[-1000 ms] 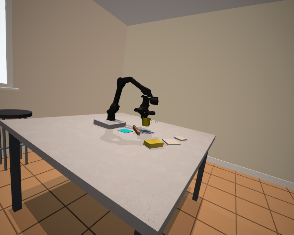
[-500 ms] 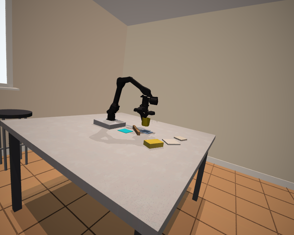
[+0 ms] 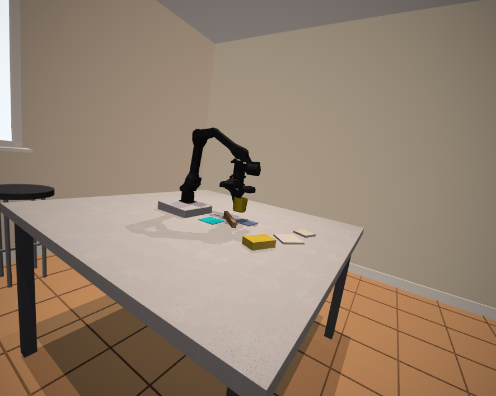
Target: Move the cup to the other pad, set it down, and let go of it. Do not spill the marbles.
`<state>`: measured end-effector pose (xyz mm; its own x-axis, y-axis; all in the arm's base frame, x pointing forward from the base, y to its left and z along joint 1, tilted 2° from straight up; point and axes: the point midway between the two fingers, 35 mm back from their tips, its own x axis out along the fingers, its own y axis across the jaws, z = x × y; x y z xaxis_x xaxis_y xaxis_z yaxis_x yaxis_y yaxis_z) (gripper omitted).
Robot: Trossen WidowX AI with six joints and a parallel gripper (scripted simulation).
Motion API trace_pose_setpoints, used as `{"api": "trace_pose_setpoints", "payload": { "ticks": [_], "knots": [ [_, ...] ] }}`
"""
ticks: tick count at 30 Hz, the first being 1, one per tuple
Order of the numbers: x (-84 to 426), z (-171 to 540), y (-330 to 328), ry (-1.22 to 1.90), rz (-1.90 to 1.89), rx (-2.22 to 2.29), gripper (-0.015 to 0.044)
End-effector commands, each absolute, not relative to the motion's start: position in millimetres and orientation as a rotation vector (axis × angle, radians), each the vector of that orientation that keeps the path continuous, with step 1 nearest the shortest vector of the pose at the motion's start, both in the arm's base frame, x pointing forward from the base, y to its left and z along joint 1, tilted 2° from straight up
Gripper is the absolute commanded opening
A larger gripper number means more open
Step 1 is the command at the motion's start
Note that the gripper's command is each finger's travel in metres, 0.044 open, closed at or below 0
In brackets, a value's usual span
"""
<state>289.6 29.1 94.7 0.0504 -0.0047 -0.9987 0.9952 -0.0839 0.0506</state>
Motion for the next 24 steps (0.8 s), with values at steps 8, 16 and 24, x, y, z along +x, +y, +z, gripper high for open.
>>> {"api": "trace_pose_setpoints", "payload": {
  "ticks": [8,16,24],
  "knots": [
    [272,95,10,1.126,-1.232,1.288,0.0000],
    [258,95,-5,1.126,-1.233,1.287,0.0000],
    [246,95,-19,1.125,-1.235,1.285,0.0000]
  ]
}}
